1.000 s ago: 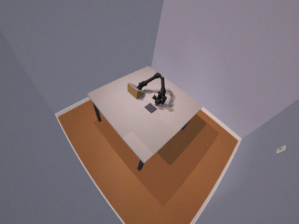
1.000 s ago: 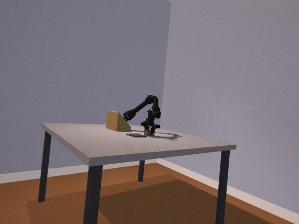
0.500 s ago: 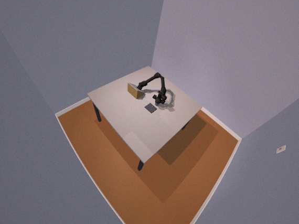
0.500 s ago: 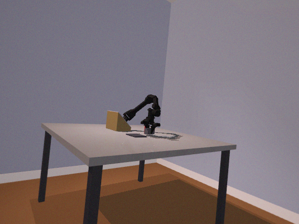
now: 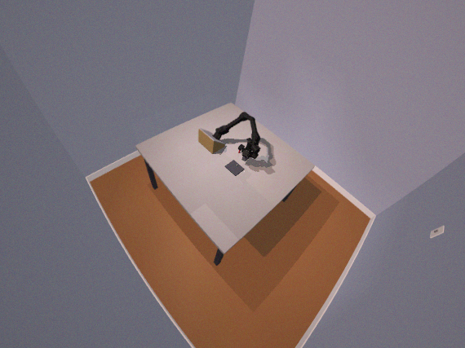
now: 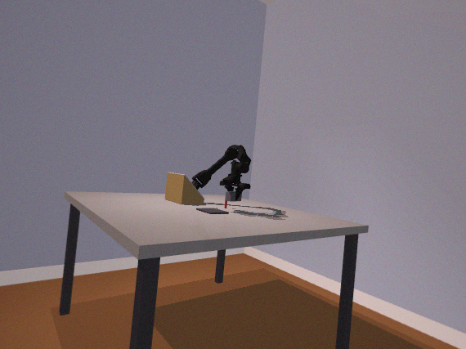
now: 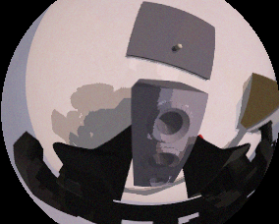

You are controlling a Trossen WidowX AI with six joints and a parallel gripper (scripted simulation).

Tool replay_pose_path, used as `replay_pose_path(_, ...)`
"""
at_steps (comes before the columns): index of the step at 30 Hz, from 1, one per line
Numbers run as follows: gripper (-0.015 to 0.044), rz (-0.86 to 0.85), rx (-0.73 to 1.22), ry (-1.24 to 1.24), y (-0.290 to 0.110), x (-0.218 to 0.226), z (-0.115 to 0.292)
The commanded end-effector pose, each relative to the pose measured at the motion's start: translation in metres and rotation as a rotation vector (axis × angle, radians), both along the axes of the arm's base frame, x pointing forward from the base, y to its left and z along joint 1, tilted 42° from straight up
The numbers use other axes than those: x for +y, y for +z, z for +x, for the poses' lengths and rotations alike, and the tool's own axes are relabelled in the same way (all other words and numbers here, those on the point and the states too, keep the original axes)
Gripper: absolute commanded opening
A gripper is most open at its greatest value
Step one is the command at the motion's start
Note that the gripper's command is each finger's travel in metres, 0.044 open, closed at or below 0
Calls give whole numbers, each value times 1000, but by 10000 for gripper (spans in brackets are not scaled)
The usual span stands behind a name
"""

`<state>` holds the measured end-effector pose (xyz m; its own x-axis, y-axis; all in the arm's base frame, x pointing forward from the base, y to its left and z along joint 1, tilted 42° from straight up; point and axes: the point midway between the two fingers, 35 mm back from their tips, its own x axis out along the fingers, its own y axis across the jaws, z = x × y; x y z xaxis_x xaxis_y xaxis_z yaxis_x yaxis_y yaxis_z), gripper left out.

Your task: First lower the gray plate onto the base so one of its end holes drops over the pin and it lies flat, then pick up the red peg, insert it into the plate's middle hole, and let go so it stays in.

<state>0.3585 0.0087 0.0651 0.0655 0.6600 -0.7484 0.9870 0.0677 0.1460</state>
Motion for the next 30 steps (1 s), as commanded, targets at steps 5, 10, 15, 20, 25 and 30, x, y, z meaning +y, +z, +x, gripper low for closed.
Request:
replay_pose_path(5, 0, -6, -3, 1, 18, -20, -2)
replay_pose_path(10, 0, -5, -3, 2, 30, -31, -5)
replay_pose_path(15, 0, -3, -2, 2, 41, -41, -9)
replay_pose_path(20, 0, -1, -2, 3, 51, -50, -13)
replay_pose_path(25, 0, -1, 0, -1, 44, -53, -12)
replay_pose_path(30, 0, -1, 6, -8, 29, -59, -9)
